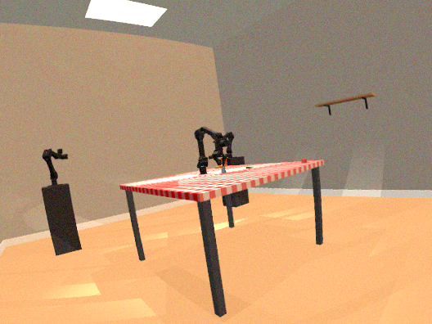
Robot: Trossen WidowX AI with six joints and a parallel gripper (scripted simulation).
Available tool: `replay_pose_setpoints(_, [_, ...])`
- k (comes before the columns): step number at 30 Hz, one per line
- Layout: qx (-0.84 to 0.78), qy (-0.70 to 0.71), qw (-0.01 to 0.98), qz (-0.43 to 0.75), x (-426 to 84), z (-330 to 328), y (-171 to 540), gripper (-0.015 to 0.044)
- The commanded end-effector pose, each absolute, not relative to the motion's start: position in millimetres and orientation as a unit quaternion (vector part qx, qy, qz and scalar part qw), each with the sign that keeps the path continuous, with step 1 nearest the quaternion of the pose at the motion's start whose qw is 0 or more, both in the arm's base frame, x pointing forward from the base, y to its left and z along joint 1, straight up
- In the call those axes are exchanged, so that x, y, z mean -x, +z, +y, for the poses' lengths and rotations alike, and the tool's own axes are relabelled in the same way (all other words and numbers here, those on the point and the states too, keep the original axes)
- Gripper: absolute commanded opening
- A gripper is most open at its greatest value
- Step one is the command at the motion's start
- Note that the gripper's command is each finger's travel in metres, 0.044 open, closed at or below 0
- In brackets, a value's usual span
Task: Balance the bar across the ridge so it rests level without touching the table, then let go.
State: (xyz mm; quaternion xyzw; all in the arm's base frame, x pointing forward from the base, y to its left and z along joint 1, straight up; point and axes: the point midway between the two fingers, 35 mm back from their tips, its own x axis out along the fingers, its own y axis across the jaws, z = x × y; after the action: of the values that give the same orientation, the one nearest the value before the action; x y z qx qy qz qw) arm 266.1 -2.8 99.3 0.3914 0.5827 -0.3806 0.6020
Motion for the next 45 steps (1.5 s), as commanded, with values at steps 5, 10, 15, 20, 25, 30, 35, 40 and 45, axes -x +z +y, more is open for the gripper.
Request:
replay_pose_setpoints(5, [-0.391,-0.381,0.602,0.583,-266.0,-2.8,99.3,0.017])
replay_pose_setpoints(10, [-0.391,-0.381,0.602,0.583,-266.0,-2.8,99.3,0.0171])
replay_pose_setpoints(15, [-0.391,-0.381,0.602,0.583,-266.0,-2.8,99.3,0.0172])
replay_pose_setpoints(20, [-0.391,-0.381,0.602,0.583,-266.0,-2.8,99.3,0.0173])
replay_pose_setpoints(25, [-0.391,-0.381,0.602,0.583,-266.0,-2.8,99.3,0.0185])
replay_pose_setpoints(30, [-0.391,-0.381,0.602,0.583,-266.0,-2.8,99.3,0.0185])
replay_pose_setpoints(35, [-0.391,-0.381,0.602,0.583,-266.0,-2.8,99.3,0.0264])
replay_pose_setpoints(40, [-0.391,-0.381,0.602,0.583,-266.0,-2.8,99.3,0.0395])
replay_pose_setpoints(45, [-0.391,-0.381,0.602,0.583,-266.3,-2.8,101.3,0.044])
